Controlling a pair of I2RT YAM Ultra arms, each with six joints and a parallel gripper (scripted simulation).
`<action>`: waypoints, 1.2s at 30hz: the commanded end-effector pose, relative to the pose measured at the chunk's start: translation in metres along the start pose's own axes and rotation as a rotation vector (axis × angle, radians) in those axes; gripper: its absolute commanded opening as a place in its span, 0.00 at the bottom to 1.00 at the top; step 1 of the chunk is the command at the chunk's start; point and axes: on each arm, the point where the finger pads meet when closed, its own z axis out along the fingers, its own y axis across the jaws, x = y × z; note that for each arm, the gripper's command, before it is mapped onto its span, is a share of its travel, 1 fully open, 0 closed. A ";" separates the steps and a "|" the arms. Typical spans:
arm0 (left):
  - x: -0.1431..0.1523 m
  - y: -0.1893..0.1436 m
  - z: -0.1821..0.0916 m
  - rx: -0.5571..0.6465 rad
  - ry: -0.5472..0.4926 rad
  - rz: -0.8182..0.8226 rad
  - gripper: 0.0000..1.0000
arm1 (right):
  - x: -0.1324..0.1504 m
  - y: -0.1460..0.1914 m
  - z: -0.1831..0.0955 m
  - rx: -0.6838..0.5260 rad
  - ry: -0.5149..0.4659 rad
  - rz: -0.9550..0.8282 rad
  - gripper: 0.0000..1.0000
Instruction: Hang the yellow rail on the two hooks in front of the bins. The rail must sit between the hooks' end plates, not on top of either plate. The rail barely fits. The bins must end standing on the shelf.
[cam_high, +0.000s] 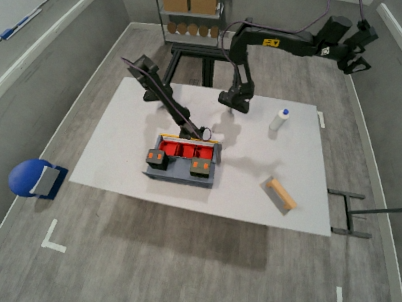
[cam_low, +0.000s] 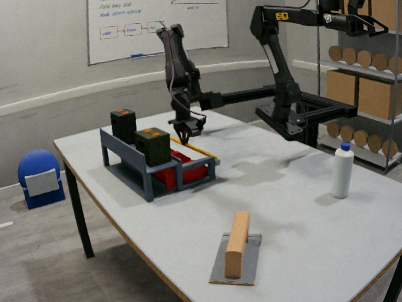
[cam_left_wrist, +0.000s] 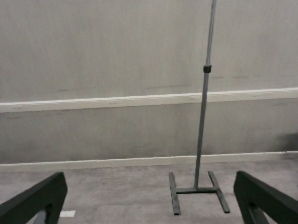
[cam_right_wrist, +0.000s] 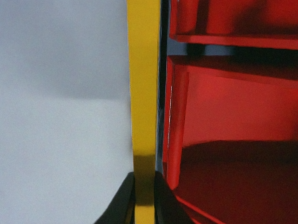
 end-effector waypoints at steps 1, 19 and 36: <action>-0.017 0.003 -0.009 -0.006 -0.052 0.007 1.00 | -0.002 0.000 0.000 0.009 -0.004 -0.015 0.00; -0.017 0.003 -0.009 -0.006 -0.052 0.007 1.00 | -0.002 -0.001 -0.003 0.015 -0.011 -0.012 0.00; -0.017 0.003 -0.009 -0.006 -0.052 0.007 1.00 | -0.007 -0.007 -0.006 0.027 -0.023 -0.009 0.00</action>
